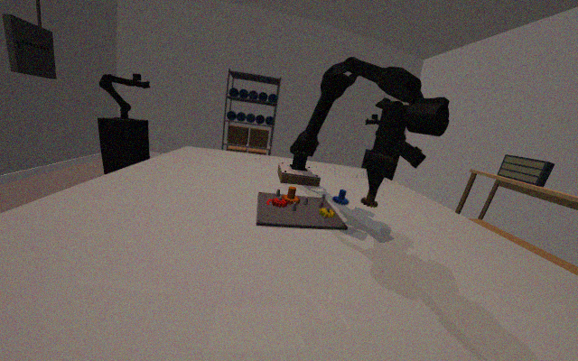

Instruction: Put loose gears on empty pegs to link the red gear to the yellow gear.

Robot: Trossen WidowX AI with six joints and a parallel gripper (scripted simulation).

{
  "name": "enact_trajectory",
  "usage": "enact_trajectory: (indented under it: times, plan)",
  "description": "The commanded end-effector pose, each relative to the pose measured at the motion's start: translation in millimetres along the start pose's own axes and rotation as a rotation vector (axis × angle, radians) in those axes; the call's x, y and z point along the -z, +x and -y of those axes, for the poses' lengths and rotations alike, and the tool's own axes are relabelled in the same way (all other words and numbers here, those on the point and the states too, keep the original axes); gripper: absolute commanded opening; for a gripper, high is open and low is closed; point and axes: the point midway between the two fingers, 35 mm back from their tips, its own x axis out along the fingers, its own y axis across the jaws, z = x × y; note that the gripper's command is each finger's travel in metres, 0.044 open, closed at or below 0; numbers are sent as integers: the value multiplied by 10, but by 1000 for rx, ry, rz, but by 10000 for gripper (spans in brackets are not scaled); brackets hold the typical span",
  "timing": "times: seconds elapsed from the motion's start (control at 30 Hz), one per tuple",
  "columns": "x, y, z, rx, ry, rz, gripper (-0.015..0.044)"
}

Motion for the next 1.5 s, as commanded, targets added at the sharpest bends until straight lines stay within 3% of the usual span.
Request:
enact_trajectory:
  times: [0.0,1.13,1.47]
  plan:
    - [-17,-98,18,8,-4,6,0]
    - [56,-838,-41,8,-1,5,0]
    - [143,-804,12,9,-1,5,0]
